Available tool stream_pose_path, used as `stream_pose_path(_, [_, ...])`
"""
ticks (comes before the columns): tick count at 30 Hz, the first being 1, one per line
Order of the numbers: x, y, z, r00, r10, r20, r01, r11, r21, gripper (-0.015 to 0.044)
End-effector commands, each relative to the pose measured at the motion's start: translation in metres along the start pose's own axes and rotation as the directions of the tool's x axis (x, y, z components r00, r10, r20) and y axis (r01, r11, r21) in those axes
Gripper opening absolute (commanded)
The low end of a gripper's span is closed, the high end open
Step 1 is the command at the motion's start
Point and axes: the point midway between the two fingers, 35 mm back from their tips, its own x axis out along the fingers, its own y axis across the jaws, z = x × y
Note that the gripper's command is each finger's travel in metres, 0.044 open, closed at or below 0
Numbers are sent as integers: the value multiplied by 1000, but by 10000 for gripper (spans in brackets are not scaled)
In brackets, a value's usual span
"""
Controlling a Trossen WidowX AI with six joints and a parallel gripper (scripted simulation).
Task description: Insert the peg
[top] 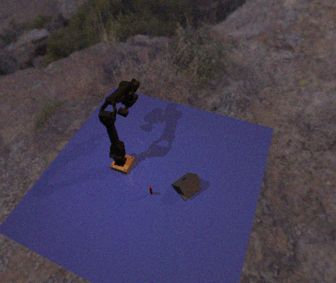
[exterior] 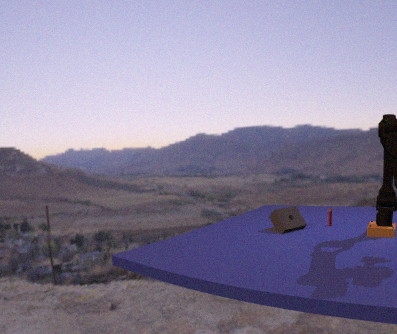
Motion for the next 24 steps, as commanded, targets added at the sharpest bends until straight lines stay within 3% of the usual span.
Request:
stream_pose_path(1, [-2,-1,-16,1000,-10,-15,11,997,82,440])
stream_pose_path(24, [-27,1,-109,992,-84,-98,125,824,552,440])
